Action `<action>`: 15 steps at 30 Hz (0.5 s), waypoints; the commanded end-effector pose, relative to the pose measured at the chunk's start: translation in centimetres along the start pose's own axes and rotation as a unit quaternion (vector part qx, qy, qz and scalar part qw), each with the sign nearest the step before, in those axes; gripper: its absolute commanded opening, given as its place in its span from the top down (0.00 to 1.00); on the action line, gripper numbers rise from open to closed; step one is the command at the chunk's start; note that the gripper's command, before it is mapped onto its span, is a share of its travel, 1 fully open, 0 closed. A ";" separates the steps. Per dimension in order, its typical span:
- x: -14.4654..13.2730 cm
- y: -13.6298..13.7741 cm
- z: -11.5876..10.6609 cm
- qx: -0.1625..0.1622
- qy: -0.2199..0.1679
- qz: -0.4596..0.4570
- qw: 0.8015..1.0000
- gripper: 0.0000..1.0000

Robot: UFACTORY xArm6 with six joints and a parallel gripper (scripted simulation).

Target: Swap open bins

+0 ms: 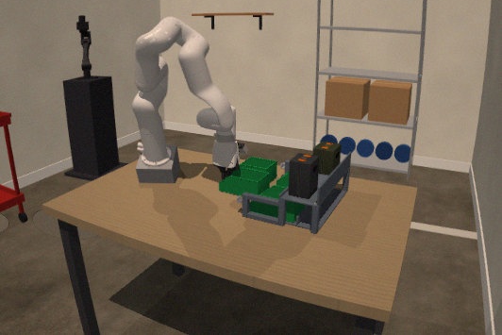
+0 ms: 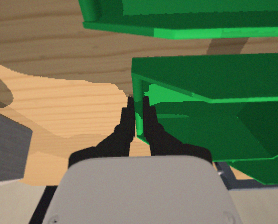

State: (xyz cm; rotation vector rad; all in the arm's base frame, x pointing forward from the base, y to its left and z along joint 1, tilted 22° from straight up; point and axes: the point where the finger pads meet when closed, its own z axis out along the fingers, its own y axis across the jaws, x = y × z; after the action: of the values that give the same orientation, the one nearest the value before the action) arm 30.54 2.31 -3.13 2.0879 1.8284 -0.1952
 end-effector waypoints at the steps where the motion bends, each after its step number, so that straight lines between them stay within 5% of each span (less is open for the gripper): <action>1: 0.0 0.1 0.1 -0.001 0.001 0.000 1.000 1.00; 13: 0.0 0.1 0.1 -0.001 0.001 0.000 1.000 1.00; 14: 0.0 0.1 0.1 -0.001 0.001 0.000 1.000 0.05; 15: 0.0 0.1 0.1 -0.001 0.001 0.000 1.000 0.05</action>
State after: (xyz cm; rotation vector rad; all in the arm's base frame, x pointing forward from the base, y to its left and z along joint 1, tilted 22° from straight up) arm 30.57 2.27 -3.24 2.0876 1.8280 -0.1942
